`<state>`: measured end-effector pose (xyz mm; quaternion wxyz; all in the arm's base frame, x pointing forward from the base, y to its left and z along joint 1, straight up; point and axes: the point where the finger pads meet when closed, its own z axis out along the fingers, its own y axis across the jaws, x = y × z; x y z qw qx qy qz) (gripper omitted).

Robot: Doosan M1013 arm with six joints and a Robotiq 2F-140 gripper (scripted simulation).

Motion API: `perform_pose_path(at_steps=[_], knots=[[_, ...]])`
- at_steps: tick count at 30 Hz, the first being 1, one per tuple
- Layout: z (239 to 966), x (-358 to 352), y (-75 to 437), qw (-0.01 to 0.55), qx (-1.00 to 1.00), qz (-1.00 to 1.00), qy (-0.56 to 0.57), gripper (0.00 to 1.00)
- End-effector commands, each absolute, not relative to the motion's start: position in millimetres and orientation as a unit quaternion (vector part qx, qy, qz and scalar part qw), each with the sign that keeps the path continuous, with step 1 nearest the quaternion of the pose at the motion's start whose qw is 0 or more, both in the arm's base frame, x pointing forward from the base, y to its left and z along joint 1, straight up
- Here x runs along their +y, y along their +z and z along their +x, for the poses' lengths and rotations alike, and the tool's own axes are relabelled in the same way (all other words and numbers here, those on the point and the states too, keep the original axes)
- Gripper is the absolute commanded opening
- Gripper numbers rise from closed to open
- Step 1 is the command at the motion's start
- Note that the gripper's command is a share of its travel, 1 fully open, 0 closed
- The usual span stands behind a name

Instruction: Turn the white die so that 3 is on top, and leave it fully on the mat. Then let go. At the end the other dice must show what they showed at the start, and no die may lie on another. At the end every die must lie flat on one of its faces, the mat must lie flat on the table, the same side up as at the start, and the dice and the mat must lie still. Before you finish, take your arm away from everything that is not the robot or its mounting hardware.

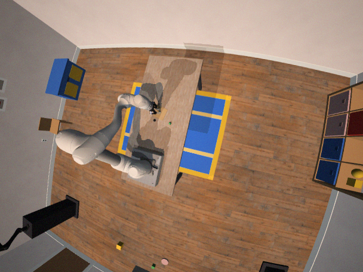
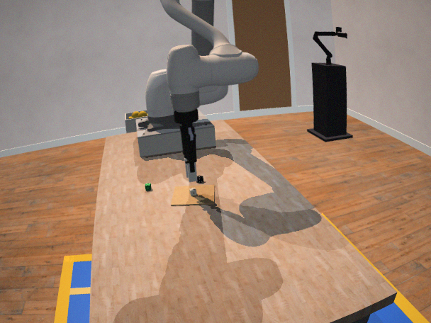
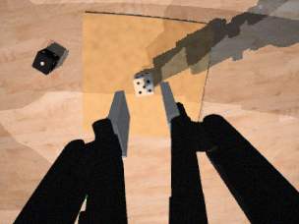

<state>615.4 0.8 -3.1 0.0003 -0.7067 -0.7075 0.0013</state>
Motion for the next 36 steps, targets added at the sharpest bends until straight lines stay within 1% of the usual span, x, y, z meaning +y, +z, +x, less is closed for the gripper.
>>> perform_pose_path(at_steps=[1,6,12,13,36], knots=[[615.4,0.8,7.8,0.0,-0.708,-0.707,0.001,0.21],[615.5,0.8,27.2,0.0,-0.708,-0.707,0.001,0.21],[615.5,0.8,32.9,0.0,-0.708,-0.707,0.001,0.21],[615.5,0.8,32.9,0.0,-0.708,-0.707,0.001,1.0],[615.5,0.8,32.9,0.0,-0.708,-0.706,0.001,1.0]])
